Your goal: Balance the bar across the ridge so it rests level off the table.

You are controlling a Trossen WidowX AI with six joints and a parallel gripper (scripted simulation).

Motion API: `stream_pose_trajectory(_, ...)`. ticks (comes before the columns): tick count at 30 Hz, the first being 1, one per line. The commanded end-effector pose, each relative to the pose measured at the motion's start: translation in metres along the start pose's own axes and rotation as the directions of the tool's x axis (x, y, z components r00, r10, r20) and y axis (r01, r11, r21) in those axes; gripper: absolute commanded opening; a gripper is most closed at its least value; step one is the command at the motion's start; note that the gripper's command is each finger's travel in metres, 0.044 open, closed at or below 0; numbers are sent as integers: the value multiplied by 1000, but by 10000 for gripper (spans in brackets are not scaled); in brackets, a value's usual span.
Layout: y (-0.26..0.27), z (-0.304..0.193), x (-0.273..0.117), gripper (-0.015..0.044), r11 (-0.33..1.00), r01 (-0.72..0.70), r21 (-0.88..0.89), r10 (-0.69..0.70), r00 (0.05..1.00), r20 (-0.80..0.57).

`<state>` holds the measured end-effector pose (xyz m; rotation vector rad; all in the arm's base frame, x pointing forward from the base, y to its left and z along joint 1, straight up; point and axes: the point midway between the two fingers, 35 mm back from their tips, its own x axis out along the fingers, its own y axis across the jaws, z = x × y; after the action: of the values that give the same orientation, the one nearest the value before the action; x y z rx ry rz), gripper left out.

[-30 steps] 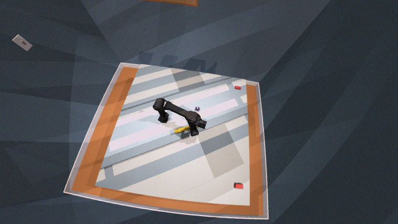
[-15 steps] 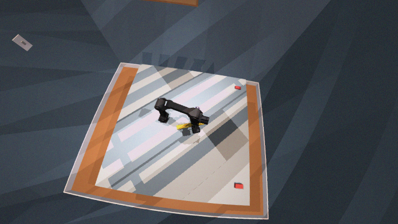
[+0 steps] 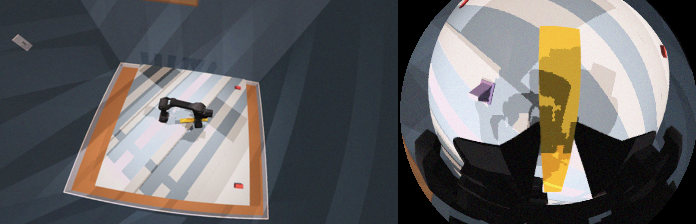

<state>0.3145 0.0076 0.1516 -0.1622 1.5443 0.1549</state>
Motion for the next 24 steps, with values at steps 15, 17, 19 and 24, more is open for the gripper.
stream_pose_trajectory(15, 58, 30, -4, 0, 986, -8, 166, 7, 1000, 9)
stream_pose_trajectory(17, 65, 33, -4, 0, 983, -9, 185, 8, 1000, 10)
stream_pose_trajectory(19, 72, 35, -4, 0, 979, -10, 203, 8, 1000, 10)
stream_pose_trajectory(24, 90, 41, -3, 0, 968, -12, 250, 10, 1000, 10)
